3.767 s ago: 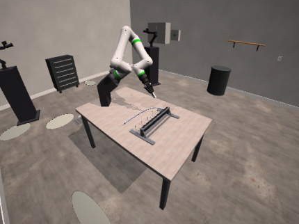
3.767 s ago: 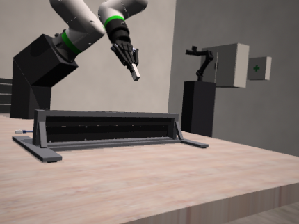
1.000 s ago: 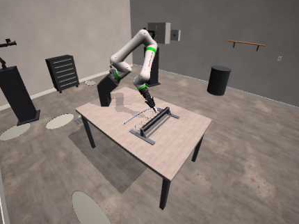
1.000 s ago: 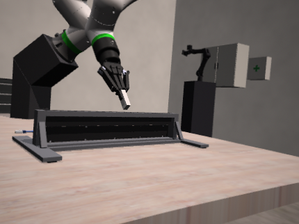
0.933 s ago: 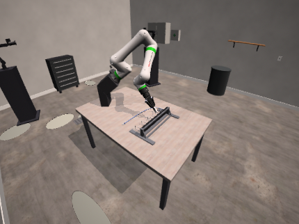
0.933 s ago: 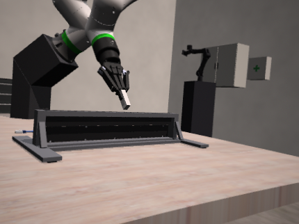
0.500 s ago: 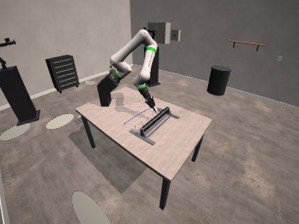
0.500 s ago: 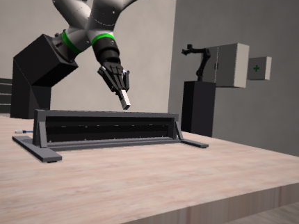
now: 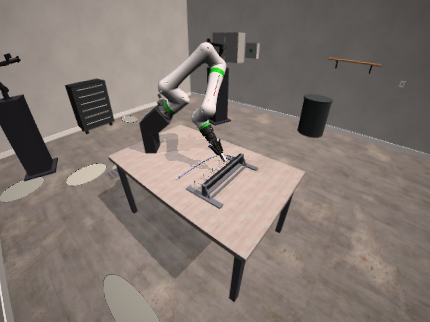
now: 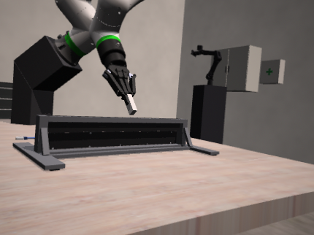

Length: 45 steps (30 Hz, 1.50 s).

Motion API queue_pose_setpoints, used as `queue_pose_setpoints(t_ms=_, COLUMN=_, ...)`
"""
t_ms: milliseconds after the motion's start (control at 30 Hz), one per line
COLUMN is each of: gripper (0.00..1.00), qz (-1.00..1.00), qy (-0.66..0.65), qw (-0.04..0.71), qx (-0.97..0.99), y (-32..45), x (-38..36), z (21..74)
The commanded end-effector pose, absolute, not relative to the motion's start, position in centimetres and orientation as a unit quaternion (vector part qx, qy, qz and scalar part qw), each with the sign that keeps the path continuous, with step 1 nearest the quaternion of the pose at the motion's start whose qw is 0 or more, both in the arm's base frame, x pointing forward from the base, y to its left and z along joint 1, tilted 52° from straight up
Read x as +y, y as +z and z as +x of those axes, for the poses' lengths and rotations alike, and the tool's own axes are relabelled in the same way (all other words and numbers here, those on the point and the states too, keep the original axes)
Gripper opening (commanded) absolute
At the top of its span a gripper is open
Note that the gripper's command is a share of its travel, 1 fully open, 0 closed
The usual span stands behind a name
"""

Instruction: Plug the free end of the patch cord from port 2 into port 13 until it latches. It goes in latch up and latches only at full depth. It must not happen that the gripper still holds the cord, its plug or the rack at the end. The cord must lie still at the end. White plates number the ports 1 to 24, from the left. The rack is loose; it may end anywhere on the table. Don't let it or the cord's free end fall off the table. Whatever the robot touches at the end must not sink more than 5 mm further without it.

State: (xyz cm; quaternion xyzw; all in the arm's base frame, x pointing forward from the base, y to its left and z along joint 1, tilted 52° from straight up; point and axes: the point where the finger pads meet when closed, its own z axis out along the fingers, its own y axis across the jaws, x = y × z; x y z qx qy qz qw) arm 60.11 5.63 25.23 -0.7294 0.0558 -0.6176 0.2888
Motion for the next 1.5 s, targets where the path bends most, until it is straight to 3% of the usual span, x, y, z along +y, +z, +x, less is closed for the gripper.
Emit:
queue_pose_setpoints(t_ms=0, gripper=0.0, qz=-0.729, qy=-0.618, qw=0.289, qx=0.056, y=25.2, x=5.6, z=60.1)
queue_pose_setpoints(t_ms=800, gripper=0.0, qz=-0.729, qy=-0.618, qw=0.289, qx=0.056, y=26.2, x=0.9, z=47.7)
queue_pose_setpoints(t_ms=1467, gripper=0.0, qz=-0.729, qy=-0.618, qw=0.289, qx=0.056, y=25.3, x=-0.9, z=47.6)
